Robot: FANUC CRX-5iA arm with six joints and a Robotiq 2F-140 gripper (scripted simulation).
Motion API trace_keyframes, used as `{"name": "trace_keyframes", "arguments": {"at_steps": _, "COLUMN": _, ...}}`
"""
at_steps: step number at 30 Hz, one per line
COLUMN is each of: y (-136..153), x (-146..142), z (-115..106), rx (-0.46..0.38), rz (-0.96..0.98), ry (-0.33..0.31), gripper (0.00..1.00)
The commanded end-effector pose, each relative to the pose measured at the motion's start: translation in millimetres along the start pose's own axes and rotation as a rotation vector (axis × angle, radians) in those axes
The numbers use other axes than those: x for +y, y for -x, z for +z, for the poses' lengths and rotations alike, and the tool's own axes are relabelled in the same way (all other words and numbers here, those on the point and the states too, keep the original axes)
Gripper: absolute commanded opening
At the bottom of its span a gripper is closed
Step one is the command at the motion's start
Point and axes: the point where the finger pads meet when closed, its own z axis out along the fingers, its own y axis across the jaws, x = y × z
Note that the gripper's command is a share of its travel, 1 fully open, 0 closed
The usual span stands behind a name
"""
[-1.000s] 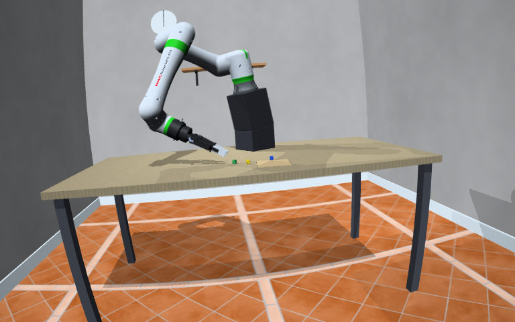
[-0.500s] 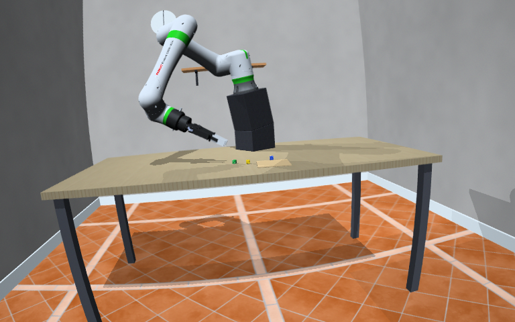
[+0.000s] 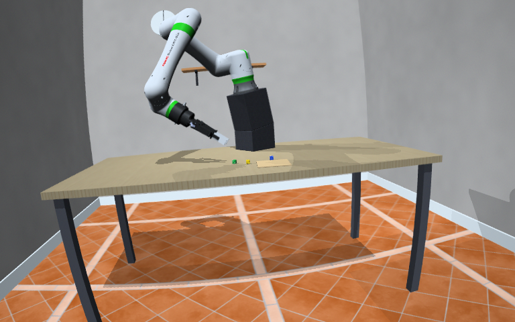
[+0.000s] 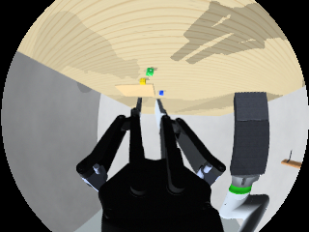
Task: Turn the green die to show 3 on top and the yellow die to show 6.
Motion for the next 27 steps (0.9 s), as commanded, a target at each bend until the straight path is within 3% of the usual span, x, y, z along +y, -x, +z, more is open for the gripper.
{"name": "trace_keyframes", "arguments": {"at_steps": 1, "y": 11.9, "x": 0.0, "z": 6.1, "rx": 0.174, "rz": 0.004, "ry": 0.0, "gripper": 0.19}}
{"name": "trace_keyframes", "arguments": {"at_steps": 4, "y": 17.7, "x": 0.2, "z": 8.8, "rx": 0.256, "rz": 0.004, "ry": 0.001, "gripper": 0.19}}
{"name": "trace_keyframes", "arguments": {"at_steps": 7, "y": 19.2, "x": 0.1, "z": 9.3, "rx": 0.277, "rz": 0.004, "ry": 0.0, "gripper": 0.19}}
{"name": "trace_keyframes", "arguments": {"at_steps": 9, "y": 26.6, "x": -1.2, "z": 12.3, "rx": 0.383, "rz": -0.001, "ry": -0.007, "gripper": 0.19}}
{"name": "trace_keyframes", "arguments": {"at_steps": 20, "y": 44.4, "x": 1.3, "z": 20.5, "rx": 0.662, "rz": 0.007, "ry": 0.003, "gripper": 0.19}}
{"name": "trace_keyframes", "arguments": {"at_steps": 23, "y": 45.4, "x": 0.9, "z": 20.9, "rx": 0.674, "rz": 0.006, "ry": 0.002, "gripper": 0.19}}
{"name": "trace_keyframes", "arguments": {"at_steps": 27, "y": 53.0, "x": -0.4, "z": 23.8, "rx": 0.779, "rz": 0.004, "ry": 0.0, "gripper": 0.19}}
